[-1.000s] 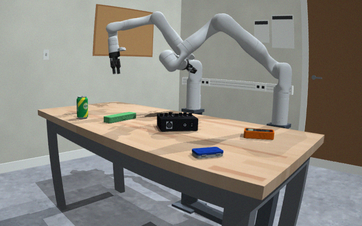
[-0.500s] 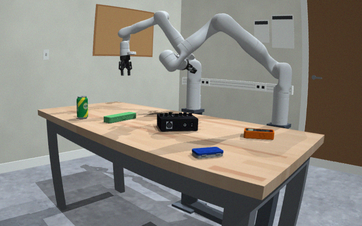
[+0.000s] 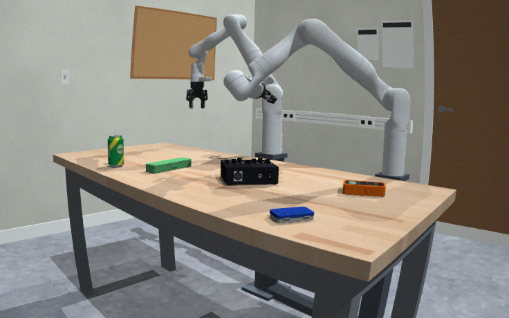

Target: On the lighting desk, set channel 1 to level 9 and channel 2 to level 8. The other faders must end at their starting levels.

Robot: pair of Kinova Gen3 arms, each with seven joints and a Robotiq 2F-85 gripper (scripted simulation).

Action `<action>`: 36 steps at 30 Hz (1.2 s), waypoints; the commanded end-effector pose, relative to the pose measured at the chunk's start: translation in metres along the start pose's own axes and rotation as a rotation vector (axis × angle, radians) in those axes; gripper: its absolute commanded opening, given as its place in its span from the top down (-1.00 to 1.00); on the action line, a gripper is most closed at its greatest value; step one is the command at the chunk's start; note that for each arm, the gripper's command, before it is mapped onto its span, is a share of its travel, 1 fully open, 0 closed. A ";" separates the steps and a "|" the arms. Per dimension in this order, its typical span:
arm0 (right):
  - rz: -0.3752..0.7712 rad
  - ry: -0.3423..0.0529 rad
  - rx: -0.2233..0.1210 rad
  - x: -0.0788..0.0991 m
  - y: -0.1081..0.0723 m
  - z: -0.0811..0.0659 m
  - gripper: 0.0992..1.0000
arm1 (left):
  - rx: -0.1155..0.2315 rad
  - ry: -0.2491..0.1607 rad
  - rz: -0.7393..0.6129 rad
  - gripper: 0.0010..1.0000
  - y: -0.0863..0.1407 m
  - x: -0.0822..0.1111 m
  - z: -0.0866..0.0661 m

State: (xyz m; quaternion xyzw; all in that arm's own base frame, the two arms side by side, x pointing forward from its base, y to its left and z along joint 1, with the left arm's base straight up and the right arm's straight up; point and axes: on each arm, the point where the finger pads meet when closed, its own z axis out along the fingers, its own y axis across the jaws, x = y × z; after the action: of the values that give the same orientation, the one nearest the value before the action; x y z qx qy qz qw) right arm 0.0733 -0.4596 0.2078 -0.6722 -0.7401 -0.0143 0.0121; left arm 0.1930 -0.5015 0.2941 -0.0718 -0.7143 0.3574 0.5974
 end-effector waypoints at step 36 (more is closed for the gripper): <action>0.130 -0.038 0.002 0.018 -0.087 0.008 -1.00 | -0.030 -0.040 -0.008 -1.00 0.006 -0.007 -0.002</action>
State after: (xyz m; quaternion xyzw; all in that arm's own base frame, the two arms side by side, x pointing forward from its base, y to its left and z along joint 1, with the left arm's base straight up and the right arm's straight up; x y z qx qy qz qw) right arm -0.0151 -0.4494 0.1993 -0.7189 -0.6951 -0.0005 0.0007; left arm 0.1939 -0.5006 0.2885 -0.0708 -0.7238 0.3506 0.5901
